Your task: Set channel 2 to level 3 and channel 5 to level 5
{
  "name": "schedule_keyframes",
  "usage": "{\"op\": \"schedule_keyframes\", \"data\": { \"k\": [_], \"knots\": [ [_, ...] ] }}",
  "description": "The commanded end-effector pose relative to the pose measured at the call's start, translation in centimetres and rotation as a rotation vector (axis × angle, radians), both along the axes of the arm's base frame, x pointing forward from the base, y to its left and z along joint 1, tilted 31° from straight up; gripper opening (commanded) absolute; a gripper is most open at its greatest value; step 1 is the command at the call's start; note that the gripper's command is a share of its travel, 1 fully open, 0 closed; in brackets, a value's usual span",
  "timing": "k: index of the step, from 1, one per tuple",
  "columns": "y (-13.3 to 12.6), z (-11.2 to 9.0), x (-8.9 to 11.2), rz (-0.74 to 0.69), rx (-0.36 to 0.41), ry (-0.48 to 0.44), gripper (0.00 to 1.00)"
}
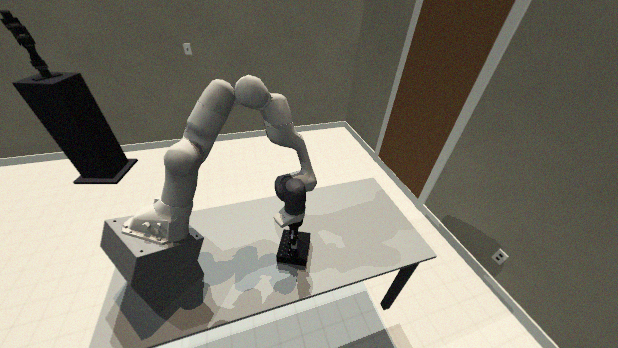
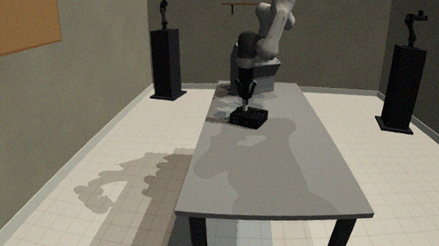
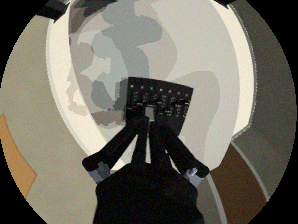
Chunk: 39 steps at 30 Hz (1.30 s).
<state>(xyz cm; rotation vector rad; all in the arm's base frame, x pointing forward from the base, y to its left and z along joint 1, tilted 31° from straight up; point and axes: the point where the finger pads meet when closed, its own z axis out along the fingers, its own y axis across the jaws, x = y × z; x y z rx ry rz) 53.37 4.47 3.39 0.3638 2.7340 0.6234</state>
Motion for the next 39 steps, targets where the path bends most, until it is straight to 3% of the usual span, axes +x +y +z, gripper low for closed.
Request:
{"op": "schedule_keyframes", "data": {
  "k": [1, 30, 39],
  "knots": [
    [0.1, 0.0, -0.1, 0.004, -0.003, -0.002, 0.0],
    [-0.1, 0.2, 0.5, 0.004, -0.003, -0.002, 0.0],
    [-0.8, 1.9, -0.2, 0.004, -0.003, -0.002, 0.0]
  ]
}}
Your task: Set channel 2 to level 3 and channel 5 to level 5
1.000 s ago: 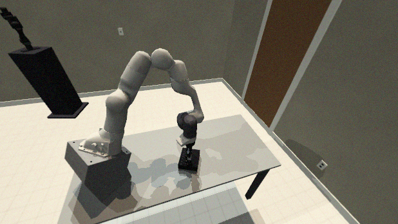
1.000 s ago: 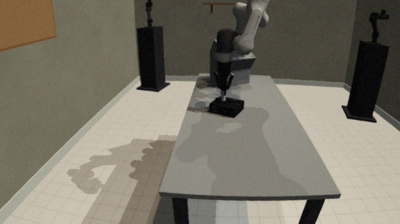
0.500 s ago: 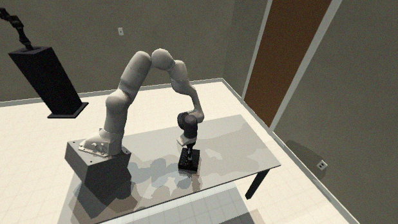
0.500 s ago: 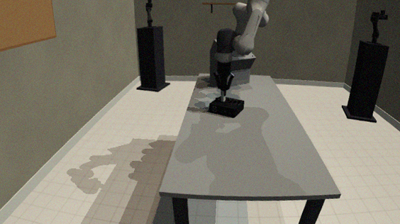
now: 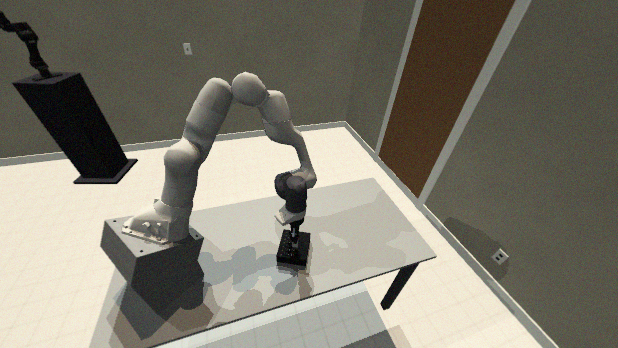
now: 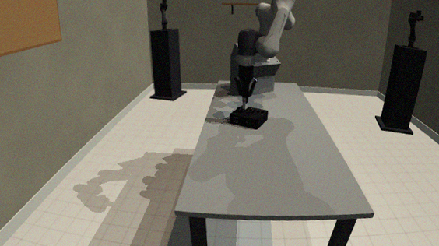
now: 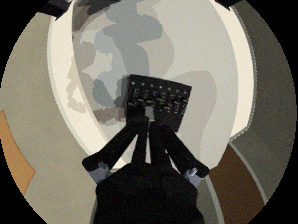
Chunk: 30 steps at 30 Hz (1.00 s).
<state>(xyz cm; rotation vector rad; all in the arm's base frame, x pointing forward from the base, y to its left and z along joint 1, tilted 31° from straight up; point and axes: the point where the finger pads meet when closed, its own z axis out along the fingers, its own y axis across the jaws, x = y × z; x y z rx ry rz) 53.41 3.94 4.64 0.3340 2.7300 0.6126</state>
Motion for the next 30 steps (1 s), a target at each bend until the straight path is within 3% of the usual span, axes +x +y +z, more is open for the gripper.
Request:
{"op": "schedule_keyframes", "data": {
  "k": [1, 11, 25, 26, 30],
  "knots": [
    [-0.4, 0.9, -0.4, -0.013, 0.008, 0.01, 0.0],
    [-1.0, 2.3, -1.0, -0.013, 0.008, 0.01, 0.0],
    [-1.1, 2.3, -1.0, -0.013, 0.008, 0.01, 0.0],
    [-1.1, 2.3, -1.0, -0.013, 0.008, 0.01, 1.0],
    [-1.2, 2.5, -1.1, -0.013, 0.008, 0.01, 1.0]
  ]
}}
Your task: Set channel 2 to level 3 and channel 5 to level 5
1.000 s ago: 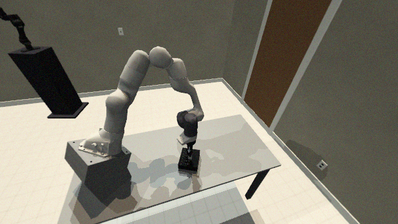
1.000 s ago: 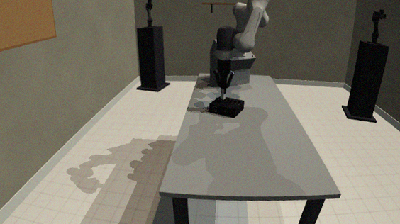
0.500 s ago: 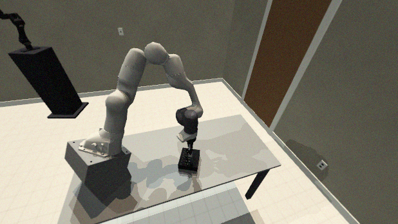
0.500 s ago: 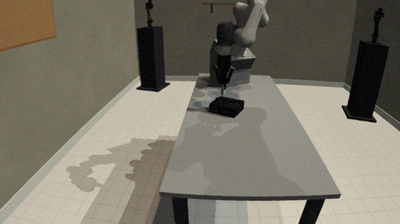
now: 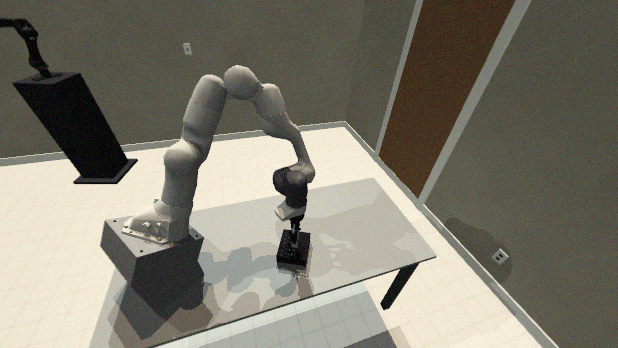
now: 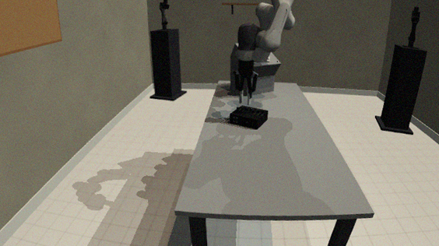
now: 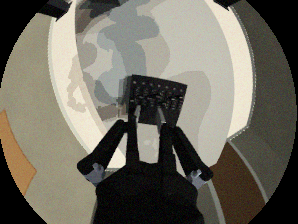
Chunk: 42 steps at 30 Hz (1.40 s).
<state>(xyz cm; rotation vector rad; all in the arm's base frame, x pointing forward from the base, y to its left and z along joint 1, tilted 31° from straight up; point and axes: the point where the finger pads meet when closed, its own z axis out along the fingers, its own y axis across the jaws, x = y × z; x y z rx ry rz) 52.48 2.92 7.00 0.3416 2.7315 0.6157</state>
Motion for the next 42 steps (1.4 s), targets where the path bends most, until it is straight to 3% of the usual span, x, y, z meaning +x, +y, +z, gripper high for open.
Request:
{"op": "schedule_keyframes", "data": {
  "k": [1, 21, 42],
  "knots": [
    [-0.2, 0.3, -0.2, -0.009, 0.005, 0.006, 1.0],
    [-2.3, 5.2, -2.2, -0.009, 0.005, 0.006, 1.0],
    [-2.5, 5.5, -2.4, -0.009, 0.005, 0.006, 1.0]
  ]
}}
